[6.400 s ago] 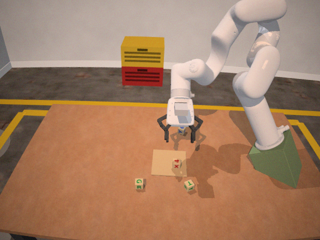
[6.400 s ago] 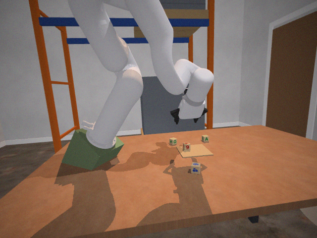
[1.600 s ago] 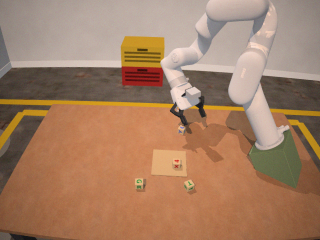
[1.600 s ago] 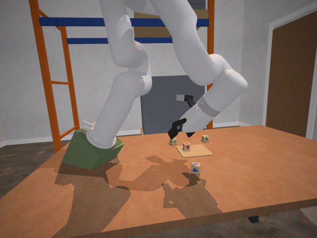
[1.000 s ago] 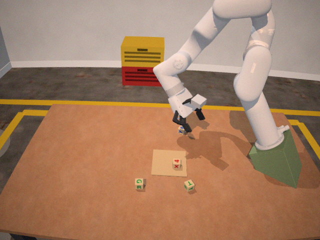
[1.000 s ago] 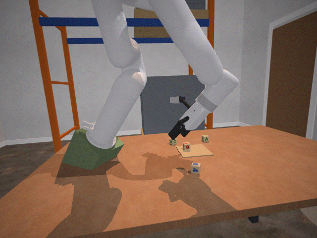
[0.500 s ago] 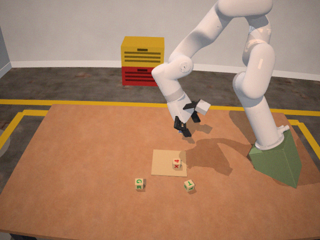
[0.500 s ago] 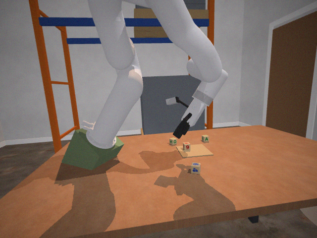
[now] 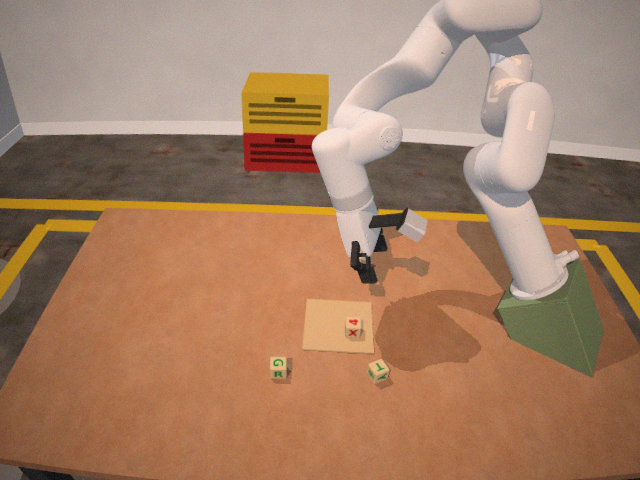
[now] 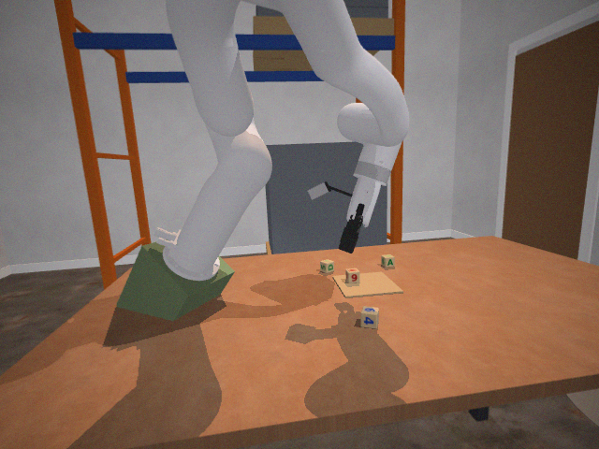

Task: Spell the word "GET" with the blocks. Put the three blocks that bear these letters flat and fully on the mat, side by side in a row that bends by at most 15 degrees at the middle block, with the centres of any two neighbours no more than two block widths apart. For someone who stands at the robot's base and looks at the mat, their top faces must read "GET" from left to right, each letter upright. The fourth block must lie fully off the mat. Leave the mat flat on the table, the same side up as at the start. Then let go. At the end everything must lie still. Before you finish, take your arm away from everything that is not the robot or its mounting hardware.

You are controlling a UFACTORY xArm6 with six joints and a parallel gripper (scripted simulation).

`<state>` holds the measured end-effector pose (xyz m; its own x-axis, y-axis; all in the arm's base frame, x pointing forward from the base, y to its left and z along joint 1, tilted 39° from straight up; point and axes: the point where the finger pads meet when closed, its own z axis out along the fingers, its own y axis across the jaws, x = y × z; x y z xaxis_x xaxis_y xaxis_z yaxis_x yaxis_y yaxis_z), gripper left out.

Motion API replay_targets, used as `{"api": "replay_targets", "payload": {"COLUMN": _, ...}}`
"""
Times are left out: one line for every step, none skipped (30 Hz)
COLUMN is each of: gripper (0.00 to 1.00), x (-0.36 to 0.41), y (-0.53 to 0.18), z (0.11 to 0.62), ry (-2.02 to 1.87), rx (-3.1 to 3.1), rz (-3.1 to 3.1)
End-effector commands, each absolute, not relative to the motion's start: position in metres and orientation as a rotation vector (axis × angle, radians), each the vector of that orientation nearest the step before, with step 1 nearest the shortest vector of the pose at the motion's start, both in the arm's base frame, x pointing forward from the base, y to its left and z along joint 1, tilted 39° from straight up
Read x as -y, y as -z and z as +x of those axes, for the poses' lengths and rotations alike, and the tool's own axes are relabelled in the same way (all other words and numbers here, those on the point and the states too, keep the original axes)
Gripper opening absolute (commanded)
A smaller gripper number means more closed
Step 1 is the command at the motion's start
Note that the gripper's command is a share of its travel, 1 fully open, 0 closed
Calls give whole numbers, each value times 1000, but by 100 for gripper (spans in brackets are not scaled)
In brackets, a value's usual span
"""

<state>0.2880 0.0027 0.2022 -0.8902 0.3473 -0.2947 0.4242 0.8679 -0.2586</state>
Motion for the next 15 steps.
{"api": "replay_targets", "payload": {"gripper": 100, "x": -22, "y": -207, "z": 299, "ry": 519, "rx": -2726, "rz": 435}}
{"api": "replay_targets", "payload": {"gripper": 100, "x": -25, "y": -207, "z": 300, "ry": 522, "rx": -2718, "rz": 416}}
{"api": "replay_targets", "payload": {"gripper": 100, "x": -29, "y": -208, "z": 301, "ry": 524, "rx": -2708, "rz": 395}}
{"api": "replay_targets", "payload": {"gripper": 100, "x": -32, "y": -209, "z": 302, "ry": 526, "rx": -2697, "rz": 371}}
{"api": "replay_targets", "payload": {"gripper": 100, "x": -36, "y": -209, "z": 303, "ry": 527, "rx": -2685, "rz": 347}}
{"api": "replay_targets", "payload": {"gripper": 100, "x": -40, "y": -210, "z": 304, "ry": 529, "rx": -2673, "rz": 323}}
{"api": "replay_targets", "payload": {"gripper": 100, "x": -44, "y": -211, "z": 305, "ry": 529, "rx": -2661, "rz": 300}}
{"api": "replay_targets", "payload": {"gripper": 100, "x": -48, "y": -212, "z": 306, "ry": 529, "rx": -2649, "rz": 276}}
{"api": "replay_targets", "payload": {"gripper": 100, "x": -52, "y": -213, "z": 307, "ry": 529, "rx": -2637, "rz": 253}}
{"api": "replay_targets", "payload": {"gripper": 100, "x": -56, "y": -214, "z": 308, "ry": 528, "rx": -2625, "rz": 229}}
{"api": "replay_targets", "payload": {"gripper": 100, "x": -61, "y": -214, "z": 309, "ry": 527, "rx": -2612, "rz": 207}}
{"api": "replay_targets", "payload": {"gripper": 100, "x": -65, "y": -215, "z": 310, "ry": 525, "rx": -2600, "rz": 184}}
{"api": "replay_targets", "payload": {"gripper": 100, "x": -69, "y": -216, "z": 311, "ry": 523, "rx": -2587, "rz": 161}}
{"api": "replay_targets", "payload": {"gripper": 100, "x": -74, "y": -217, "z": 311, "ry": 521, "rx": -2574, "rz": 138}}
{"api": "replay_targets", "payload": {"gripper": 100, "x": -74, "y": -217, "z": 311, "ry": 521, "rx": -2574, "rz": 138}}
